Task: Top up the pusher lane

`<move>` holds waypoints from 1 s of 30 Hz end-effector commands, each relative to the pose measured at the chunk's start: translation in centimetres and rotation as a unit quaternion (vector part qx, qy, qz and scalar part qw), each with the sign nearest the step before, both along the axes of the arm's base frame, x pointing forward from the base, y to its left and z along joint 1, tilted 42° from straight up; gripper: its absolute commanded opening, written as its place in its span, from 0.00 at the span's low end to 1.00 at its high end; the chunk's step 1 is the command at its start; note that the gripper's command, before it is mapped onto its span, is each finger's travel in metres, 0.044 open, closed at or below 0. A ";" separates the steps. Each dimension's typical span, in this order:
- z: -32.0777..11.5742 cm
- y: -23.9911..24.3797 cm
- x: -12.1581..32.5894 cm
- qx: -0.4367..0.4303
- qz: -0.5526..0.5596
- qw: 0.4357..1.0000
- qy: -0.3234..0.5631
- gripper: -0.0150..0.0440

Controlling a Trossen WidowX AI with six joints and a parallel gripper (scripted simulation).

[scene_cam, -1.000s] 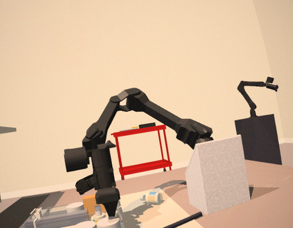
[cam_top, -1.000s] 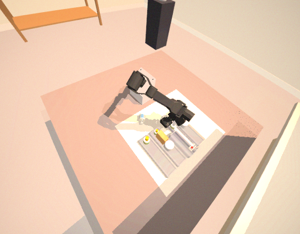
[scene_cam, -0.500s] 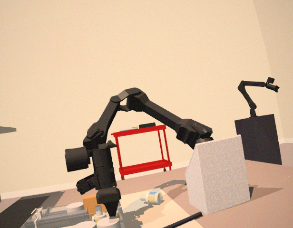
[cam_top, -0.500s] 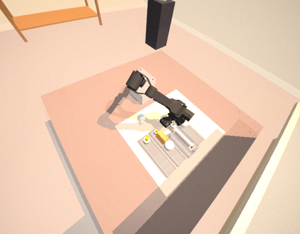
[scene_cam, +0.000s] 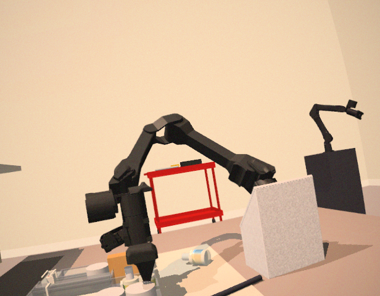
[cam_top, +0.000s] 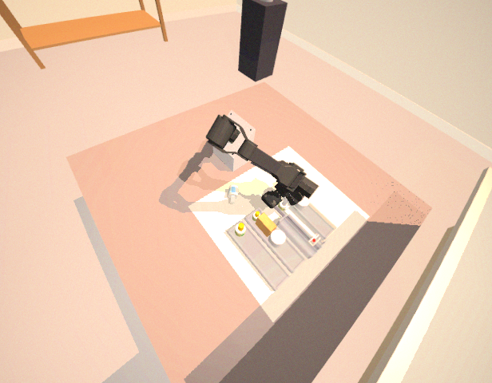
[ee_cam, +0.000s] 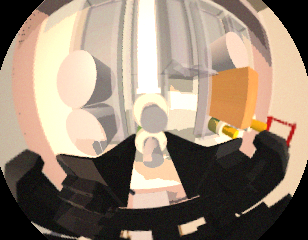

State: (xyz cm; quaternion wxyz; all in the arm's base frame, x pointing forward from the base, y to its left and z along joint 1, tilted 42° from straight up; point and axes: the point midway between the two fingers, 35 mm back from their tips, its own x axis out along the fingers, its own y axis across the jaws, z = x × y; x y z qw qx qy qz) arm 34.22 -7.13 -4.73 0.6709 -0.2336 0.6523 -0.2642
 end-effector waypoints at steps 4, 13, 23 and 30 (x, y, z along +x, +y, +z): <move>0.0 0.0 -0.2 -0.005 -0.003 1.000 -0.005 0.25; 0.0 0.0 -0.2 -0.005 -0.003 1.000 -0.005 0.25; 0.0 0.0 -0.1 -0.005 -0.003 1.000 -0.005 0.57; 0.0 0.1 -0.1 -0.005 -0.003 1.000 -0.005 0.72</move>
